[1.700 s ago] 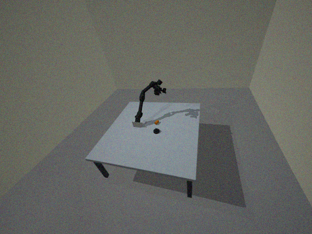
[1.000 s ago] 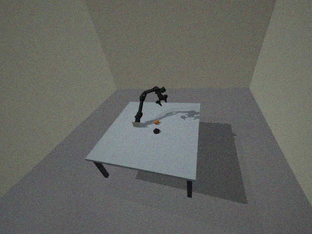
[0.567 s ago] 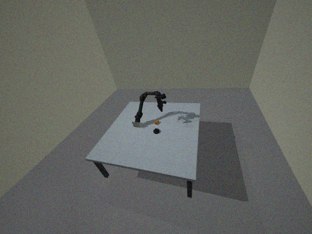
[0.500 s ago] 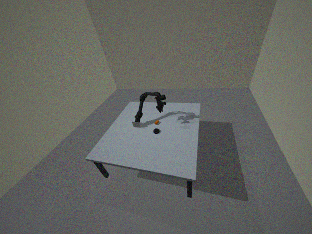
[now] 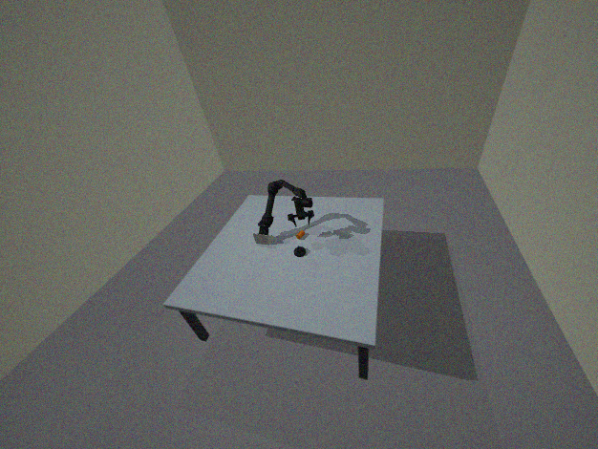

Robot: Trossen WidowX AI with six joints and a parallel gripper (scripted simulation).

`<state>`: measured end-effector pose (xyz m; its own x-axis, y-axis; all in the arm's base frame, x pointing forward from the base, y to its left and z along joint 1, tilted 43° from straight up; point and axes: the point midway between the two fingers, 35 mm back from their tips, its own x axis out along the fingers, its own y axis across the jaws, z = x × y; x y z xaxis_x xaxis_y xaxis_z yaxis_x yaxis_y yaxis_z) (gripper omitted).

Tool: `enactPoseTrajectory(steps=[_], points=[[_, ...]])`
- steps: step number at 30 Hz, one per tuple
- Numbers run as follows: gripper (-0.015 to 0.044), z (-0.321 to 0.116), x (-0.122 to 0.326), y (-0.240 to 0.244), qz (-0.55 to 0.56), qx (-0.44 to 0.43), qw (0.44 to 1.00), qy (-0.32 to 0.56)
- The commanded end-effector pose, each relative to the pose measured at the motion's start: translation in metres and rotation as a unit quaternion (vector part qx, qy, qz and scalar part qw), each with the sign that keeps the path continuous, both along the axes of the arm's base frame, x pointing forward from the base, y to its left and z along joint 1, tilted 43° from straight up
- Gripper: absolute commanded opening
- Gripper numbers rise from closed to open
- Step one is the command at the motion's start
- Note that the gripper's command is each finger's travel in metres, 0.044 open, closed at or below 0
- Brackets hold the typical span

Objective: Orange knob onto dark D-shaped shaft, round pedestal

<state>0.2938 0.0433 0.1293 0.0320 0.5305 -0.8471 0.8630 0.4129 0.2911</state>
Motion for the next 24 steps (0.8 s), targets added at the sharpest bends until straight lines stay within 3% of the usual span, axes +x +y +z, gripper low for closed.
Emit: enactPoseTrajectory(steps=[1,24], points=[[0.0440,-0.036,-0.041,0.016,-0.264,0.078,0.925,0.262],[0.0440,-0.058,-0.043,0.037,-0.263,0.079,0.925,0.262]])
